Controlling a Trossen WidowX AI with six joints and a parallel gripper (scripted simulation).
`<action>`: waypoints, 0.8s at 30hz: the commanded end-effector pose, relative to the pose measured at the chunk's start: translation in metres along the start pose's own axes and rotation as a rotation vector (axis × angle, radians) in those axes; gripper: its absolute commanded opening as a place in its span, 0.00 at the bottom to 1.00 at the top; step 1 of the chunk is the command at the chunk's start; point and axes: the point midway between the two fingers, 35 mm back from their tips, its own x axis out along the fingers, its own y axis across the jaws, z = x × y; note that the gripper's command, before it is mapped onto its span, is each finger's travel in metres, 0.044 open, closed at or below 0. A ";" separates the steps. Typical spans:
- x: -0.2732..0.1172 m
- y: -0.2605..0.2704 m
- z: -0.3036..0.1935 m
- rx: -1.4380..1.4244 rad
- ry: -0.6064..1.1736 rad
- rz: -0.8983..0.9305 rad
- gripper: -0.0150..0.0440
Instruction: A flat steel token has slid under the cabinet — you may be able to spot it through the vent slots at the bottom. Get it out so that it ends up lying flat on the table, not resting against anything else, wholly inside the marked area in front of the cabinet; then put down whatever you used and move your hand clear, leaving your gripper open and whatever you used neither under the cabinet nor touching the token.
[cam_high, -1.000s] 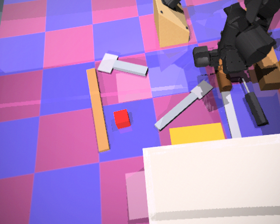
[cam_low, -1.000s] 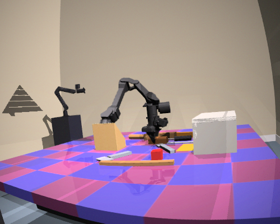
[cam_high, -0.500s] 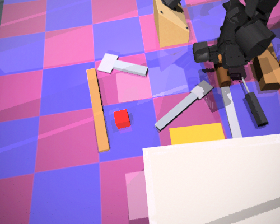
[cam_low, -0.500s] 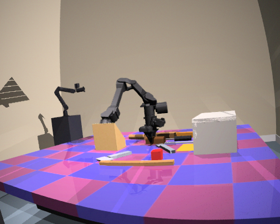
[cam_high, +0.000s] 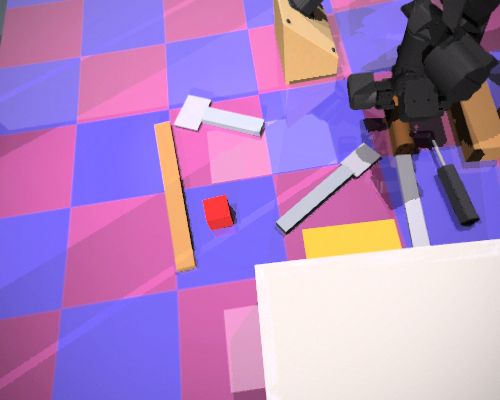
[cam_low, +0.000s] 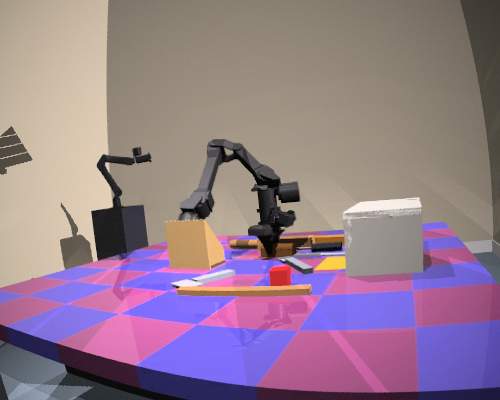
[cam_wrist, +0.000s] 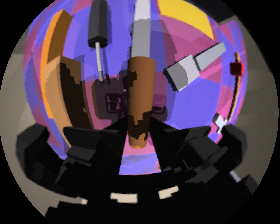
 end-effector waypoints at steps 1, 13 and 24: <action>-0.001 0.005 -0.001 0.021 0.001 -0.002 0.25; -0.003 0.022 -0.004 0.048 0.003 -0.002 0.25; -0.002 0.026 -0.005 0.067 0.006 -0.005 0.34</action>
